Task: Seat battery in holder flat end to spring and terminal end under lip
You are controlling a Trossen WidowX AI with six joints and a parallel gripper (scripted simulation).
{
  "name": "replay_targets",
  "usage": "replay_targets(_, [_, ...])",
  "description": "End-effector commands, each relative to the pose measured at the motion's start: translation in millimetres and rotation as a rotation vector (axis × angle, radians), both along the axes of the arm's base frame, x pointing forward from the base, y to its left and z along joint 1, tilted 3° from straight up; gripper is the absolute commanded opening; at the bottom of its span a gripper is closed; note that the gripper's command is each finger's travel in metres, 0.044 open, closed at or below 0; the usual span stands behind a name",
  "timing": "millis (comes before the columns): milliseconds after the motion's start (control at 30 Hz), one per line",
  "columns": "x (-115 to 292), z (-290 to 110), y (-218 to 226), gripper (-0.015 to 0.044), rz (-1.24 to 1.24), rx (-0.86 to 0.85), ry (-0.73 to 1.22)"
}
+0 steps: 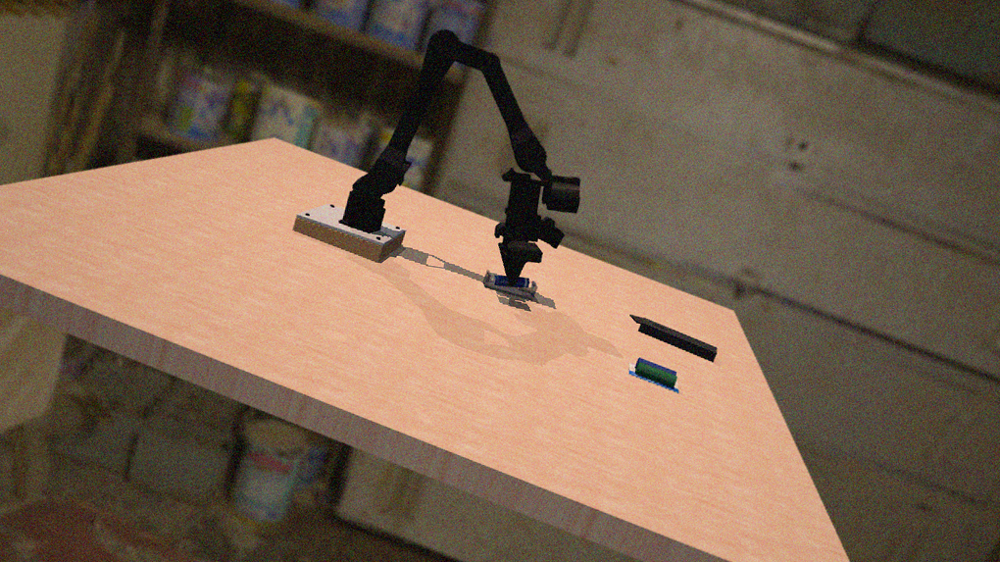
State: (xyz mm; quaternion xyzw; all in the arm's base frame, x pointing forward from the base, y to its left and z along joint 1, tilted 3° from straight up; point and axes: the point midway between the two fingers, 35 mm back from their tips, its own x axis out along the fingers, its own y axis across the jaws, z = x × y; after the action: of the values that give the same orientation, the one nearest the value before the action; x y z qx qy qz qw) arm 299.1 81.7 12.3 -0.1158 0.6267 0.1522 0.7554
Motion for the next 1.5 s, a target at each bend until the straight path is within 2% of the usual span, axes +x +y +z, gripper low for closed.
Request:
replay_targets(0, [-1.9, -3.4, -1.1, 0.0062, 0.0, -0.019, 0.038])
replay_targets(1467, [7.4, -4.9, 3.0, 0.0062, 0.014, -0.079, 0.211])
